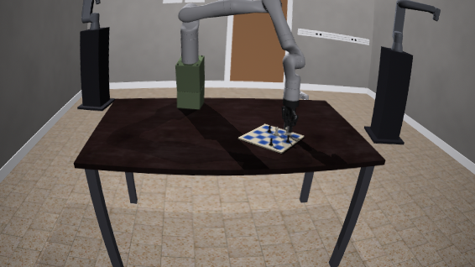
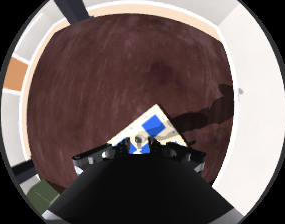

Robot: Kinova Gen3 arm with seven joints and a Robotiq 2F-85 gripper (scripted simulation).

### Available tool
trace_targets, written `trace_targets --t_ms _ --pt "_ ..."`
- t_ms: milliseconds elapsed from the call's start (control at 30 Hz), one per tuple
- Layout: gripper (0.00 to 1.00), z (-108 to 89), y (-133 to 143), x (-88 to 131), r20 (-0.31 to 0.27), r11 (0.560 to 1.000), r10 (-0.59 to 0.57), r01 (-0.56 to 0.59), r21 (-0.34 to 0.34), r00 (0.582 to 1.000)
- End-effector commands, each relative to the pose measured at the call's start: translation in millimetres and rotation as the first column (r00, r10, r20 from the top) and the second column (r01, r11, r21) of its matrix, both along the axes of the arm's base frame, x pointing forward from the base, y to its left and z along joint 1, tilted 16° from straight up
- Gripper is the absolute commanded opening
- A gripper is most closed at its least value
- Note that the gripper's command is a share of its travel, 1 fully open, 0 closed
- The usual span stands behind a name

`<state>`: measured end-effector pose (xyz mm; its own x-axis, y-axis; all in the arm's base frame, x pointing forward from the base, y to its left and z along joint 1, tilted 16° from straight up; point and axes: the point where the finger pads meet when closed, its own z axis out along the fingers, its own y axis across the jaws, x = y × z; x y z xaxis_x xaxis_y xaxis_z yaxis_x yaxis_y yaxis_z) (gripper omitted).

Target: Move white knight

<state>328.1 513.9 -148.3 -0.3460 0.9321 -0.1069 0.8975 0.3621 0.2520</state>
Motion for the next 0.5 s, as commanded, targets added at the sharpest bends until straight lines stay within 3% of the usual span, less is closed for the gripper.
trace_targets --t_ms 0,200,233,467 --pt "0.37 1.1 1.1 0.0 0.001 1.0 0.001 -0.001 0.002 1.0" --pt "0.37 1.1 1.1 0.0 0.001 1.0 0.001 -0.001 0.002 1.0" --pt "0.0 1.1 1.1 0.0 0.001 1.0 0.001 -0.001 0.002 1.0" --pt "0.0 1.1 1.1 0.0 0.001 1.0 0.001 -0.001 0.002 1.0"
